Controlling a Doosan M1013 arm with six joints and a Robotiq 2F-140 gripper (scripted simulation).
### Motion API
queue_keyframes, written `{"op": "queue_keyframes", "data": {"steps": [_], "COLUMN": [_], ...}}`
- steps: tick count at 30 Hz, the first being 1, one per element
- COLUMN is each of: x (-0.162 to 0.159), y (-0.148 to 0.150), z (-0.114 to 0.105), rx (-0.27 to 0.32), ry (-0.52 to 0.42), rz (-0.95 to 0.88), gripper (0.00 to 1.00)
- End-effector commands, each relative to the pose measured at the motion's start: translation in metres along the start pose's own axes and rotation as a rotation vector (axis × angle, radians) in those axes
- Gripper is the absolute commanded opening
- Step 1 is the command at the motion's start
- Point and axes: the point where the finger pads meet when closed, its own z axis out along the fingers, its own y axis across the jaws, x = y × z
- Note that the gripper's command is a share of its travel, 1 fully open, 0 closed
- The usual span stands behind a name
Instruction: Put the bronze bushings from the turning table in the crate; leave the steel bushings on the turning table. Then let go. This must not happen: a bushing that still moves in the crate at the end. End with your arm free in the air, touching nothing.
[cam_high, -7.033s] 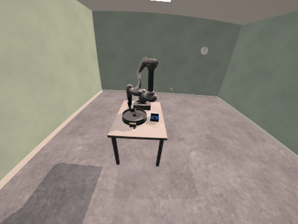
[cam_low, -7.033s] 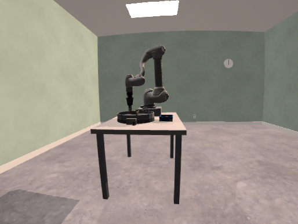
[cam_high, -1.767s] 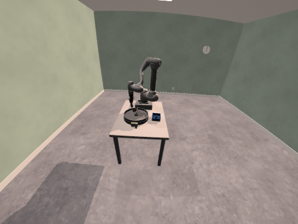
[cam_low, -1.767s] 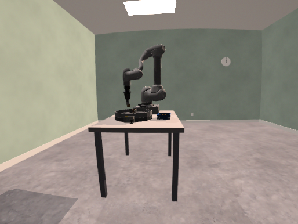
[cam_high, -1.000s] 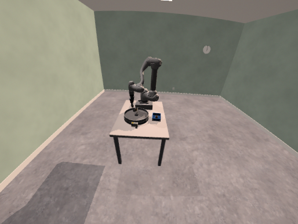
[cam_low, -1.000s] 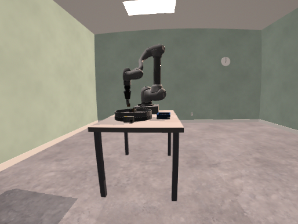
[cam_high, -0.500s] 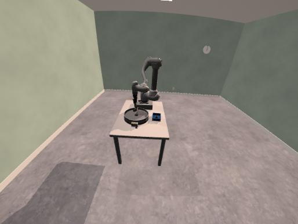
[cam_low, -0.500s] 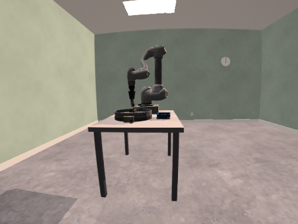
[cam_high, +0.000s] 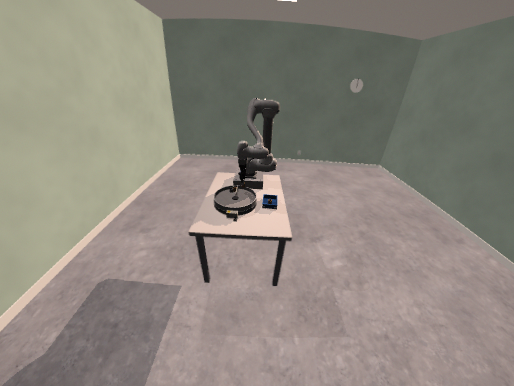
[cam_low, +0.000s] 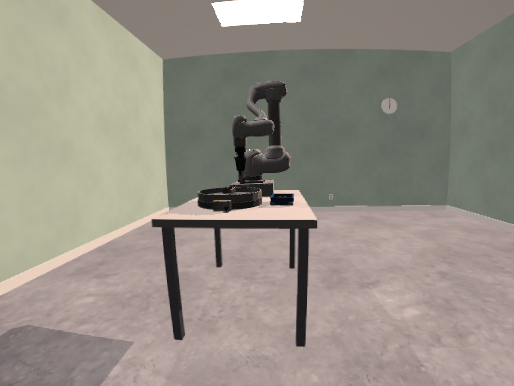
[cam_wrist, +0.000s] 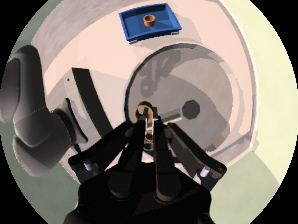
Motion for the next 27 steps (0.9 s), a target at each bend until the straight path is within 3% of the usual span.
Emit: {"op": "queue_keyframes", "data": {"steps": [1, 27], "x": [0.027, 0.224], "y": [-0.003, -0.04], "z": [0.0, 0.001], "rx": [-0.001, -0.001], "ry": [-0.007, -0.007], "rz": [0.003, 0.003], "gripper": [0.0, 0.0]}}
